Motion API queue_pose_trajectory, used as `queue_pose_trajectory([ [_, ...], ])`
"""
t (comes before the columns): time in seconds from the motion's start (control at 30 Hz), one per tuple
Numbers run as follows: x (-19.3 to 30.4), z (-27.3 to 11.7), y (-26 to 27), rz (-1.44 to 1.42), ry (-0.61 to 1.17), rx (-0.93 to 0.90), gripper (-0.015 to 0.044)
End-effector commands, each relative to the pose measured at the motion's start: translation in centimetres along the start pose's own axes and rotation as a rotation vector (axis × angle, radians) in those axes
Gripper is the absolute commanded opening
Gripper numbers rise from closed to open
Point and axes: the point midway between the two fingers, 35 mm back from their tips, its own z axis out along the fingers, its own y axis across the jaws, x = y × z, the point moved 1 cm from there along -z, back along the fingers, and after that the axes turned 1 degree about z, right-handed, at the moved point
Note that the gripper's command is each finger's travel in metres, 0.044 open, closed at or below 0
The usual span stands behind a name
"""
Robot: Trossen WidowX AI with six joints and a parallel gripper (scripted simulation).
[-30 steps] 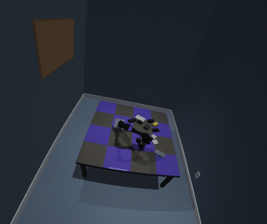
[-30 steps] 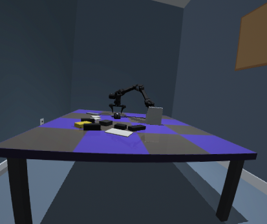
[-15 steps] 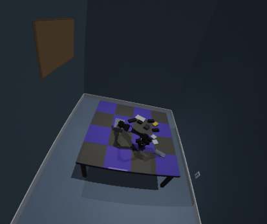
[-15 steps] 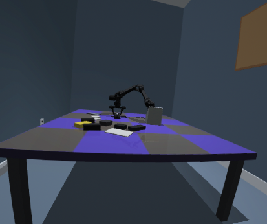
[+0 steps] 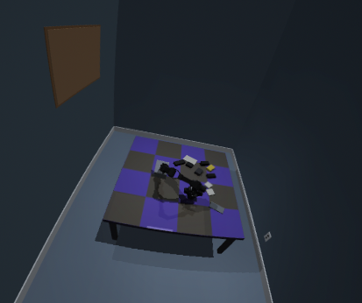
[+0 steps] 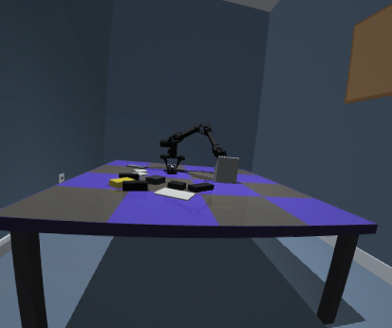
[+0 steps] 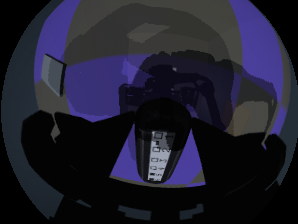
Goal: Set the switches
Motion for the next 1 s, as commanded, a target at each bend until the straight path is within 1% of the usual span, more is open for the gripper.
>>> queue_pose_trajectory([
  [0.0, 0.2, -0.1, 0.0, -0.008, 0.005, -0.001, 0.0325],
  [0.07, 0.2, -0.2, 0.0, -0.008, 0.005, -0.001, 0.0325],
  [0.1, 0.2, -0.3, 0.0, -0.008, 0.005, -0.001, 0.0335],
  [0.97, 0.7, -1.6, 0.0, -0.008, 0.006, -0.001, 0.0335],
])
